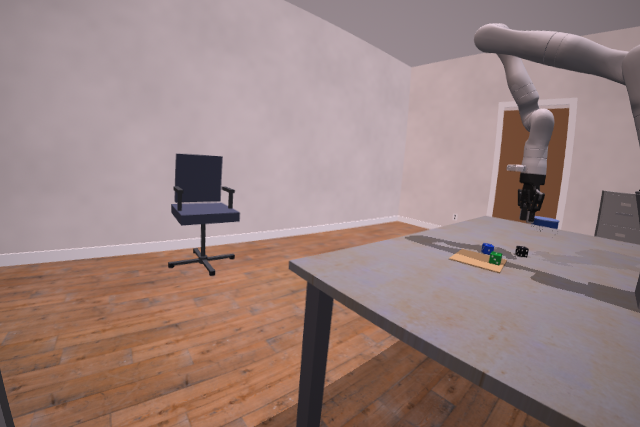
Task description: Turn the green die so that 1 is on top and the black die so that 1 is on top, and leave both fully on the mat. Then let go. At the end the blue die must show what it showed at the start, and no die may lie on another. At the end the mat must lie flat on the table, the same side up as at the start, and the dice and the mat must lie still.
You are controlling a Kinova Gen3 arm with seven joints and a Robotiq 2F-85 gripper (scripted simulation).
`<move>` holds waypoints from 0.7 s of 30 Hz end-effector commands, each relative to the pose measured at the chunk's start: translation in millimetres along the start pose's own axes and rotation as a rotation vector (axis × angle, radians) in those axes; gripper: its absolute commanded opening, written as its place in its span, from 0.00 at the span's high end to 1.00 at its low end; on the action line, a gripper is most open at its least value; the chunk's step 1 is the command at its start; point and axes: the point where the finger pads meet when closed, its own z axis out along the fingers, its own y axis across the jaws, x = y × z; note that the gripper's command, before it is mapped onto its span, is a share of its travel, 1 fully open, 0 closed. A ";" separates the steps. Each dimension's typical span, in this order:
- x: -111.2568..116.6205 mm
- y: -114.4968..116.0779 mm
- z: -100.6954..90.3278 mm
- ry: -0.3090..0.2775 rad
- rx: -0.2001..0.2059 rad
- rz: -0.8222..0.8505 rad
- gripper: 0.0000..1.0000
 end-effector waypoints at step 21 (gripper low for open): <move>-4.1 2.6 23.7 0.001 0.000 -0.068 0.54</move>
